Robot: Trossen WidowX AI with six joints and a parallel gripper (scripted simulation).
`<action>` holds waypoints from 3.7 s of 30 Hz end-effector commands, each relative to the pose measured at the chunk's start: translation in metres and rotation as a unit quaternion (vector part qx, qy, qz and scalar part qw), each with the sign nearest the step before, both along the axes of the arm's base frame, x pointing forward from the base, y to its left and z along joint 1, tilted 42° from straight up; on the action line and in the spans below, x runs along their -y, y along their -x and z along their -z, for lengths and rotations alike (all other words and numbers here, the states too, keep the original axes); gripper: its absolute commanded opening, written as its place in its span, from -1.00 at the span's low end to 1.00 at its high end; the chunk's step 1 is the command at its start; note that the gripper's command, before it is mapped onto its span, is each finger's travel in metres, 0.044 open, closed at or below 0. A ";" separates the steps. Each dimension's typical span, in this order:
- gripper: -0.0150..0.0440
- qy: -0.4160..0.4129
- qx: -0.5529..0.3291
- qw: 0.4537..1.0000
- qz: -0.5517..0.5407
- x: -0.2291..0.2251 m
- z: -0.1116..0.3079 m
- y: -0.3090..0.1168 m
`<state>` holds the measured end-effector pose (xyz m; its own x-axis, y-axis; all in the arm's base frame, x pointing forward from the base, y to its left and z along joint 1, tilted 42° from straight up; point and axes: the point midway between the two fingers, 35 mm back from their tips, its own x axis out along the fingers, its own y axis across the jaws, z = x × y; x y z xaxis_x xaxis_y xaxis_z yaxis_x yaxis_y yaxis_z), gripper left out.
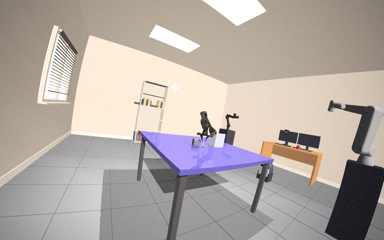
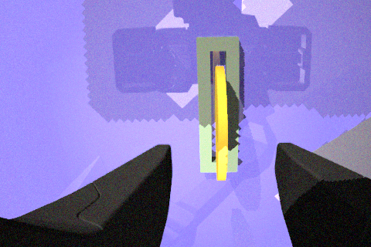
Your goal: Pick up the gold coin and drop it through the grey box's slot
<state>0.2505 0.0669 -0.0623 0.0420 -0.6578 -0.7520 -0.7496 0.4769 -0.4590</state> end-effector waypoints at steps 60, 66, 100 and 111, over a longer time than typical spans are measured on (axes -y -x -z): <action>-0.49 0.002 -0.003 1.000 -0.003 0.011 0.013 -0.003; -0.49 0.002 -0.004 1.000 -0.003 0.001 0.002 -0.003; -0.49 -0.005 0.136 0.978 0.157 -0.032 -0.032 0.003; -0.49 -0.013 0.255 0.922 0.292 -0.034 -0.031 0.003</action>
<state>0.2476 0.1001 -0.0309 0.0427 -0.6647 -0.7459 -0.1508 0.7338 -0.6625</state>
